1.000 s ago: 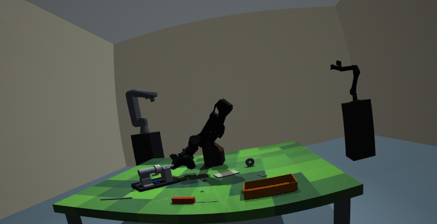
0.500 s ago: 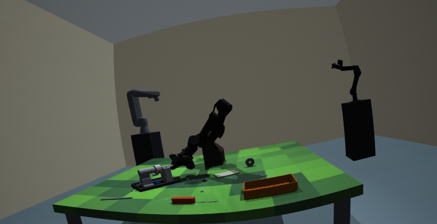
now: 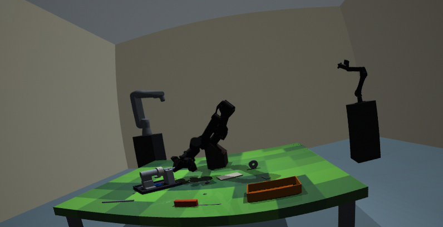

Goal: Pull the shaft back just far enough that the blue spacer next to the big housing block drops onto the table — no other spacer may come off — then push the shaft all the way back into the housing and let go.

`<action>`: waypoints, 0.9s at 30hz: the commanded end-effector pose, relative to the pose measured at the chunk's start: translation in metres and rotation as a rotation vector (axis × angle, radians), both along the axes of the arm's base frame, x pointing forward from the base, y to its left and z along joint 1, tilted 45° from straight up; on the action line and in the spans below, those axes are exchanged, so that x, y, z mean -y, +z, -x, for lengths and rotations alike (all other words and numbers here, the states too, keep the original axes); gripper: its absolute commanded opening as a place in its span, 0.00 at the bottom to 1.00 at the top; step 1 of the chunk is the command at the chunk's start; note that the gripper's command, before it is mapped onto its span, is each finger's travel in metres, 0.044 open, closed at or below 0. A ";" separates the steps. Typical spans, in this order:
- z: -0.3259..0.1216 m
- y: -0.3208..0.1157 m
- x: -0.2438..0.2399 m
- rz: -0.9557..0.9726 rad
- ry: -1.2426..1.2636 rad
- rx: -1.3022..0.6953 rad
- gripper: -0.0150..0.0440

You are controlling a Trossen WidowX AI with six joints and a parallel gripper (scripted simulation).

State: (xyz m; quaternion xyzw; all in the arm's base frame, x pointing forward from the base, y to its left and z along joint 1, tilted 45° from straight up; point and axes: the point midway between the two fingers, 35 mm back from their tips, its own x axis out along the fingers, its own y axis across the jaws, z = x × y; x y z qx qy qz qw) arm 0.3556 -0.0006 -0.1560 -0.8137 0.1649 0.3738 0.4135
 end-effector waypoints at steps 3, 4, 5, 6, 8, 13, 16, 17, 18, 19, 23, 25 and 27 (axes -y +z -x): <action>-0.001 -0.002 0.001 0.005 0.002 -0.002 0.25; -0.001 -0.002 0.001 0.005 0.002 -0.002 0.25; -0.002 -0.003 0.001 0.005 0.002 -0.002 0.25; -0.002 -0.003 0.001 0.005 0.002 -0.002 0.25; -0.002 -0.003 0.002 0.005 0.002 -0.002 0.25; -0.003 -0.003 0.002 0.005 0.002 -0.002 0.25; -0.004 -0.004 0.002 0.005 0.002 -0.002 0.25; -0.004 -0.004 0.002 0.005 0.002 -0.002 0.25; -0.005 -0.004 0.003 0.005 0.002 -0.002 0.25; -0.005 -0.004 0.003 0.005 0.002 -0.002 0.25; -0.006 -0.005 0.003 0.005 0.002 -0.002 0.25; -0.006 -0.005 0.003 0.005 0.002 -0.002 0.25; -0.007 -0.005 0.004 0.005 0.002 -0.002 0.25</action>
